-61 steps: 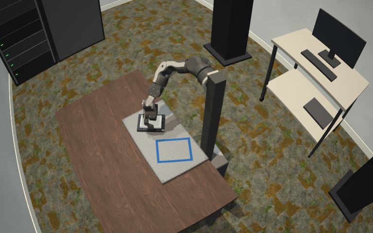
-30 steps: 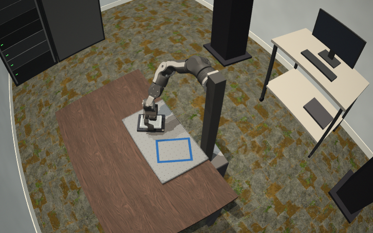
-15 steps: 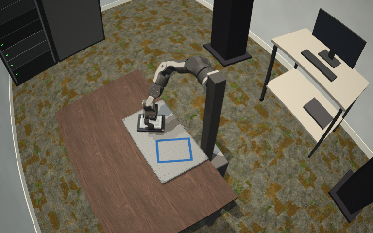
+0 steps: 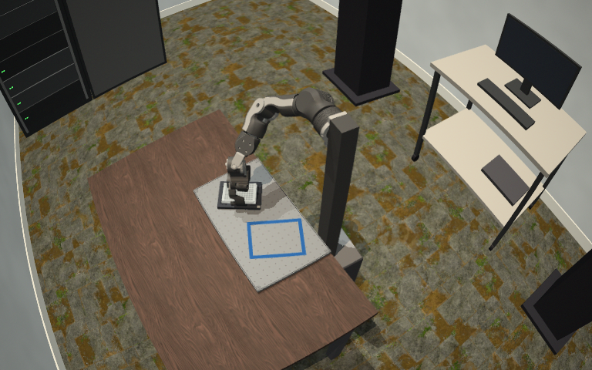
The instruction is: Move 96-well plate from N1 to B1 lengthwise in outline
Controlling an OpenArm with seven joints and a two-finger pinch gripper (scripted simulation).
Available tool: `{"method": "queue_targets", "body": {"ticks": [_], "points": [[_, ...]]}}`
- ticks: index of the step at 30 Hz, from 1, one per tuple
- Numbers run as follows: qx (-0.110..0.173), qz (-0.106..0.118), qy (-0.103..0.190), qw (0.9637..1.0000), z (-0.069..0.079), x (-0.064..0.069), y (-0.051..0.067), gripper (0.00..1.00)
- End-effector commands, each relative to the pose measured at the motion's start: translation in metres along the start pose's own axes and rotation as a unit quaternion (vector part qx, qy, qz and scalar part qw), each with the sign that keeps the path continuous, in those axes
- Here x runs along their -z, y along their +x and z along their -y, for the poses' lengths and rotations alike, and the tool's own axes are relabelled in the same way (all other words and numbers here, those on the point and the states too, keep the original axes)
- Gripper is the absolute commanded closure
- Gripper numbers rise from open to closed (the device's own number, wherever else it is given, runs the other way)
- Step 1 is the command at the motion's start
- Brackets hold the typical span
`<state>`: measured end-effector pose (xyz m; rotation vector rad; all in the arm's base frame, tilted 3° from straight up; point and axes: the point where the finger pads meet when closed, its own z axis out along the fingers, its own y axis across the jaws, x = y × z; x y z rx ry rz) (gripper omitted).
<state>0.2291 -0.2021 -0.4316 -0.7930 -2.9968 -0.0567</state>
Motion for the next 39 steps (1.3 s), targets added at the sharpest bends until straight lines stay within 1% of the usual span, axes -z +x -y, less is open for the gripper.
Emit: {"method": "queue_targets", "body": {"ticks": [1,24,29,39], "points": [[0.000,0.001,-0.001,1.0000,0.000,0.000,-0.001,1.00],[0.000,0.001,-0.001,1.0000,0.000,0.000,-0.001,1.00],[-0.001,0.001,-0.001,1.0000,0.000,0.032,-0.003,1.00],[-0.001,0.001,-0.001,1.0000,0.000,0.032,-0.003,1.00]]}}
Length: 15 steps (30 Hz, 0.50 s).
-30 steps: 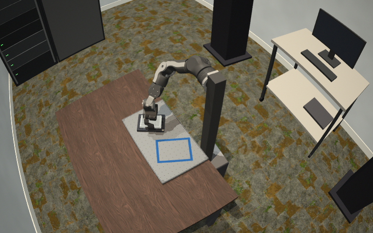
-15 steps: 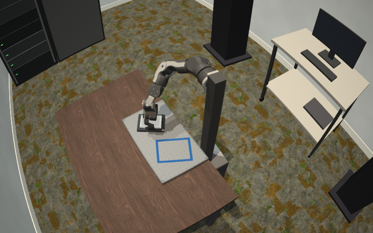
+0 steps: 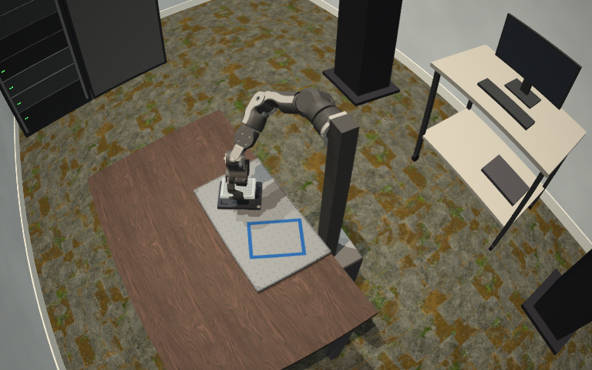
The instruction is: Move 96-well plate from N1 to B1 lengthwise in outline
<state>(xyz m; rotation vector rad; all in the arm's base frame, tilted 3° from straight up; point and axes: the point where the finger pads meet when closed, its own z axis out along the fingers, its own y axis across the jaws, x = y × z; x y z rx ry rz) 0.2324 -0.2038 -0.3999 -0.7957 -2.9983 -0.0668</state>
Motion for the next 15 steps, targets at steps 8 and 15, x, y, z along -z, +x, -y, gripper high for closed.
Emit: {"method": "queue_targets", "body": {"ticks": [8,15], "points": [[0.000,0.000,0.002,1.0000,0.000,0.032,-0.001,1.00],[0.000,0.000,0.002,1.0000,0.000,0.032,-0.001,1.00]]}}
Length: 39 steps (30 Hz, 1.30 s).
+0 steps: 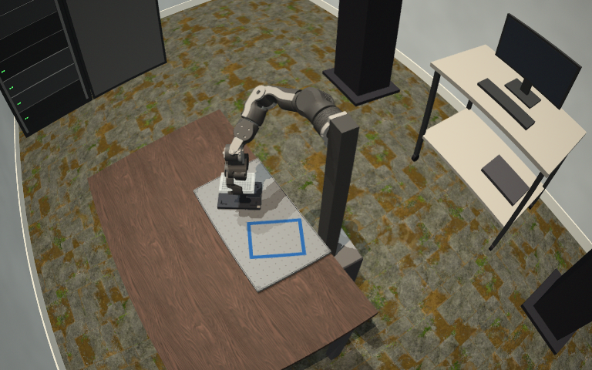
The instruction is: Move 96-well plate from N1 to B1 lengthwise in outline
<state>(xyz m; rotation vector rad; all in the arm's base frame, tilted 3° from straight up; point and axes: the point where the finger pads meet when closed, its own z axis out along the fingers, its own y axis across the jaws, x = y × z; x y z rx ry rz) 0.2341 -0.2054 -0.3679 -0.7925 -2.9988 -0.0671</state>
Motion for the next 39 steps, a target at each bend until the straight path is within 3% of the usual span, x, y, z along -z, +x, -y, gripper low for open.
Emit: {"method": "queue_targets", "body": {"ticks": [1,4,9,38,39], "points": [[-0.001,0.001,0.002,1.0000,0.001,0.000,-0.001,1.00],[-0.001,0.001,0.002,1.0000,0.001,0.000,-0.001,1.00],[-0.003,0.002,0.002,1.0000,0.001,0.031,0.001,1.00],[0.000,-0.003,0.002,1.0000,0.001,0.021,0.005,1.00],[0.012,-0.003,0.004,0.9999,-0.004,0.020,0.011,1.00]]}}
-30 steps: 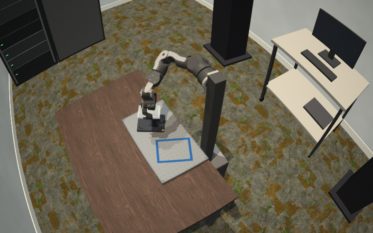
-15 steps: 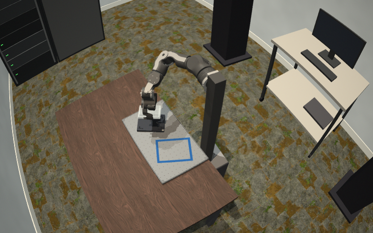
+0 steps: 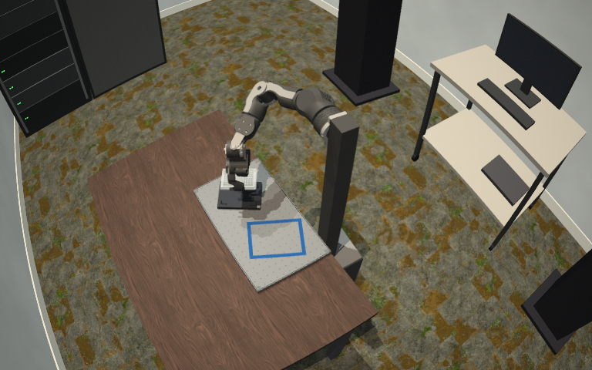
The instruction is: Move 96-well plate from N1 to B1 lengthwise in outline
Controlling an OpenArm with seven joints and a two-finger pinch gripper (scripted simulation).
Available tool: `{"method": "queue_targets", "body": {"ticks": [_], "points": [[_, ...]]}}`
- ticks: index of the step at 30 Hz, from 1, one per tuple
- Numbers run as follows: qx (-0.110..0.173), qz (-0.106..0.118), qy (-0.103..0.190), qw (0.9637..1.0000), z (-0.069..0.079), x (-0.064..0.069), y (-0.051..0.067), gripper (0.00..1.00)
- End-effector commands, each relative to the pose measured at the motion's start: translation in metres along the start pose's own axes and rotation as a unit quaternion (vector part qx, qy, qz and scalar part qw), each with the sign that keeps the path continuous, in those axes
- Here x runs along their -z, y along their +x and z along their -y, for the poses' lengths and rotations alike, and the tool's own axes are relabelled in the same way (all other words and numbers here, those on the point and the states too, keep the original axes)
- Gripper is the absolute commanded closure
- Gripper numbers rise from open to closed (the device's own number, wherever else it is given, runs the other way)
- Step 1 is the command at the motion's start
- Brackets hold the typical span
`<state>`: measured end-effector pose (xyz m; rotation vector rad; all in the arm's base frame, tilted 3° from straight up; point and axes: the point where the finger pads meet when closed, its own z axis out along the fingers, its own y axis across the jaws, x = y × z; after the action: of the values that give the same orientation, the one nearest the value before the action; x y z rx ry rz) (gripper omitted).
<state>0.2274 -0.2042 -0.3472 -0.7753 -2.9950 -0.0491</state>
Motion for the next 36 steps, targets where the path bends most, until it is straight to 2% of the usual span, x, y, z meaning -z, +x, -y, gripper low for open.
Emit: {"method": "queue_targets", "body": {"ticks": [1,4,16,21,33,36], "points": [[0.019,0.001,-0.003,0.9998,-0.012,0.000,0.008,1.00],[0.053,0.004,-0.004,0.9986,-0.031,-0.002,0.022,1.00],[0.053,0.004,-0.004,0.9986,-0.031,-0.002,0.022,1.00],[0.053,0.004,-0.004,0.9986,-0.064,-0.003,0.046,1.00],[0.053,0.004,-0.004,0.9986,-0.064,-0.003,0.046,1.00],[0.053,0.004,-0.005,0.9986,-0.085,-0.004,0.060,1.00]]}}
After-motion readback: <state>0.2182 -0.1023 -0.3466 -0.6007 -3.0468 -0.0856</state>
